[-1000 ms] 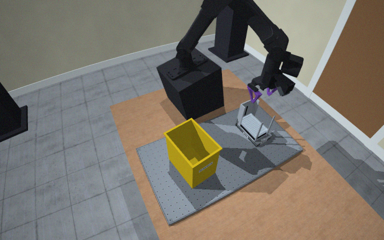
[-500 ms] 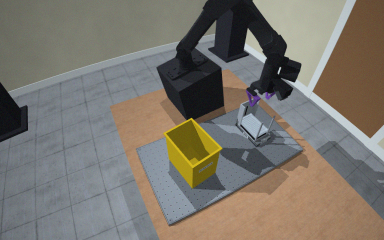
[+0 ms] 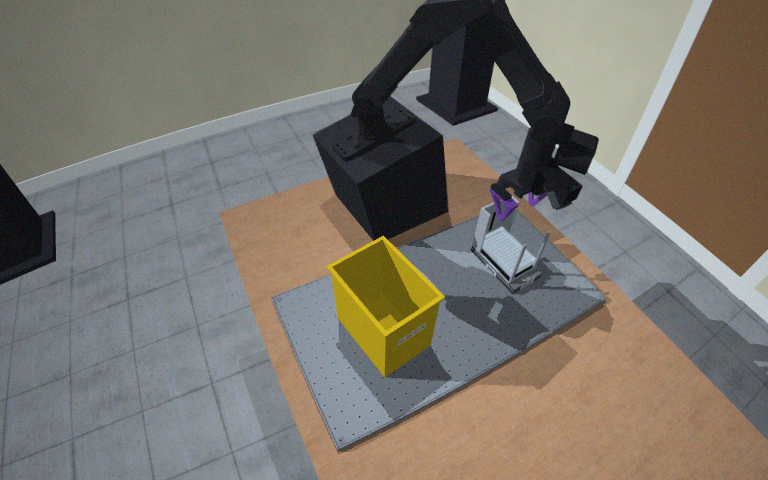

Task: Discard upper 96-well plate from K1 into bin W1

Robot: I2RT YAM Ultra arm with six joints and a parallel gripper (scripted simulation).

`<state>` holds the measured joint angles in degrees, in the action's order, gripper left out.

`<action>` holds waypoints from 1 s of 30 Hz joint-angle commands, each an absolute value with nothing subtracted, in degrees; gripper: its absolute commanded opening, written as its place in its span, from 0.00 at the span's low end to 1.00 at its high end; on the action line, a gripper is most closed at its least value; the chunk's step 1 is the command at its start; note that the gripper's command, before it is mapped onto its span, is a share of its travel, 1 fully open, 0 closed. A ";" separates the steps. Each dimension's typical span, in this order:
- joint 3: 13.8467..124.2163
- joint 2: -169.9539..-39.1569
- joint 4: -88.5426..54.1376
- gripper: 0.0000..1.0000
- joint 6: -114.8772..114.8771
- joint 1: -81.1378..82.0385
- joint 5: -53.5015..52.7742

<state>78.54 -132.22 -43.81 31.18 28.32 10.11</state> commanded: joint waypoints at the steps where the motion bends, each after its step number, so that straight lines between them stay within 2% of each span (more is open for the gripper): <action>1: 78.58 -132.05 -41.70 1.00 30.91 28.36 10.51; 30: 76.78 -137.50 -34.25 1.00 29.74 27.21 10.62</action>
